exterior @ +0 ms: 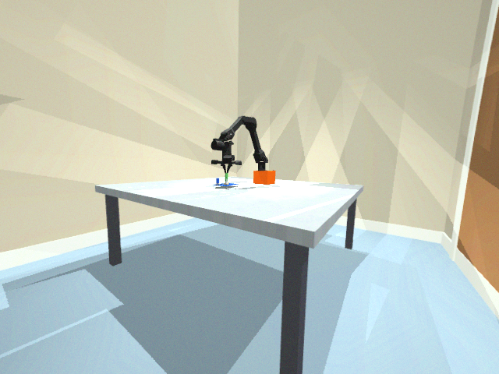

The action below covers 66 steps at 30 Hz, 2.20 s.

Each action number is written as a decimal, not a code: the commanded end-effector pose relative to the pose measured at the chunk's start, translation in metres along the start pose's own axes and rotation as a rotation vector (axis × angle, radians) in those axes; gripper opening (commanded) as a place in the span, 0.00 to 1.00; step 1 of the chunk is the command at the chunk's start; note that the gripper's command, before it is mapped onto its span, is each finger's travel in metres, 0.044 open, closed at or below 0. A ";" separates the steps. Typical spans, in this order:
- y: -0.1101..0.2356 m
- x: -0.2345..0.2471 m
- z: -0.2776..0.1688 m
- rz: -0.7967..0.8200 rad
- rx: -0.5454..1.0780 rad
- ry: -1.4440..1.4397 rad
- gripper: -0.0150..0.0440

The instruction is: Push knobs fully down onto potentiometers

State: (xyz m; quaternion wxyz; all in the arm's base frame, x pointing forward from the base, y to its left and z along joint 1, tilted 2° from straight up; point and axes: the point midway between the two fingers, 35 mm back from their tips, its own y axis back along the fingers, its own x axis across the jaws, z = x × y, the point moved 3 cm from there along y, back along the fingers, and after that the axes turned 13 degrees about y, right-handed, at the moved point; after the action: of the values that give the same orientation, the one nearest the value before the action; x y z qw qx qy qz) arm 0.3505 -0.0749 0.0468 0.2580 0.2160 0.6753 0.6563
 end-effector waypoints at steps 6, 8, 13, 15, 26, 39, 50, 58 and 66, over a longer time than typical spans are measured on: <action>0.006 -0.002 0.001 0.003 0.005 0.002 0.25; 0.009 -0.002 0.001 0.003 0.005 0.002 0.25; 0.017 -0.002 0.001 0.003 0.005 0.002 0.25; 0.020 -0.002 0.001 0.003 0.005 0.002 0.25; 0.016 0.000 0.001 0.011 0.004 0.006 0.57; 0.031 0.005 0.039 0.010 -0.048 -0.138 0.25; 0.040 -0.002 0.047 0.016 -0.035 -0.522 0.25; 0.047 -0.006 0.053 0.017 -0.026 -0.800 0.25; 0.054 -0.010 0.058 0.016 -0.017 -1.079 0.25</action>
State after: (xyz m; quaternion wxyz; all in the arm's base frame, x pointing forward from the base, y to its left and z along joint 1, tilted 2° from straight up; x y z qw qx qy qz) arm 0.3891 -0.0342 0.0975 0.5386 0.5013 0.4687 0.4889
